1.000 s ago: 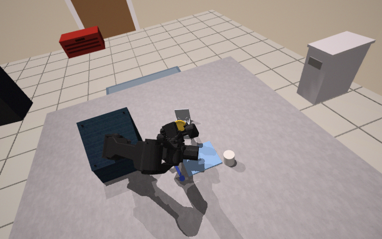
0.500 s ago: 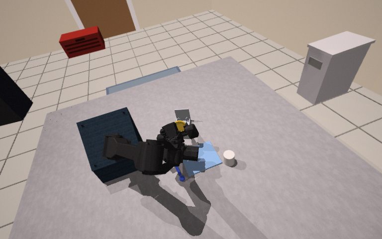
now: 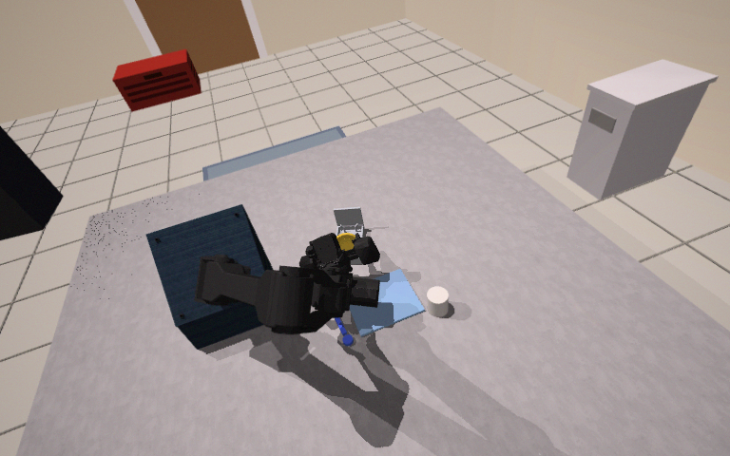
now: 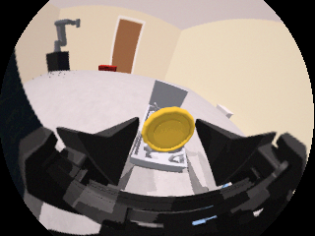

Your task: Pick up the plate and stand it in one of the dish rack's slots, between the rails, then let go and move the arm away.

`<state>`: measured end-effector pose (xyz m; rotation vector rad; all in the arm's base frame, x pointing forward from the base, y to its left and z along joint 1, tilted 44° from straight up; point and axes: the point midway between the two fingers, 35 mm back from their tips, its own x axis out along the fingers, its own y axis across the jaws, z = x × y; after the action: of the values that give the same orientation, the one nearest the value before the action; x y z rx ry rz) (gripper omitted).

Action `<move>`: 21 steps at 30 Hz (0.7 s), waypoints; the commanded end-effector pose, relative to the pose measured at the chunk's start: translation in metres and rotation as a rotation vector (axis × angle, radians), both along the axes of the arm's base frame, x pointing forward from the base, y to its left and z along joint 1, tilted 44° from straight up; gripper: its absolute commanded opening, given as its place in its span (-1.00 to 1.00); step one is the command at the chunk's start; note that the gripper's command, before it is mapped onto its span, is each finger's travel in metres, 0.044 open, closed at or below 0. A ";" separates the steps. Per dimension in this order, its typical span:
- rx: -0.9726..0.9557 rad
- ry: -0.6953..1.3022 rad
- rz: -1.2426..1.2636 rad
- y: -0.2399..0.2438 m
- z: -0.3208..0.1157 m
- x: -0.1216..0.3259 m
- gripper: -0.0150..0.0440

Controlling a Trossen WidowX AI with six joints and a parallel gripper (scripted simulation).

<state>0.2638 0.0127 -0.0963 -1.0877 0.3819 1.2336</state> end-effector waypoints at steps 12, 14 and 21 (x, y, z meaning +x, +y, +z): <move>0.006 0.028 -0.002 0.051 0.057 0.002 0.86; 0.014 0.033 -0.005 0.068 0.073 -0.002 0.86; 0.019 0.055 -0.020 0.079 0.087 0.005 0.86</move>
<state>0.2667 0.0899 -0.0130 -1.0414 0.4008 1.2575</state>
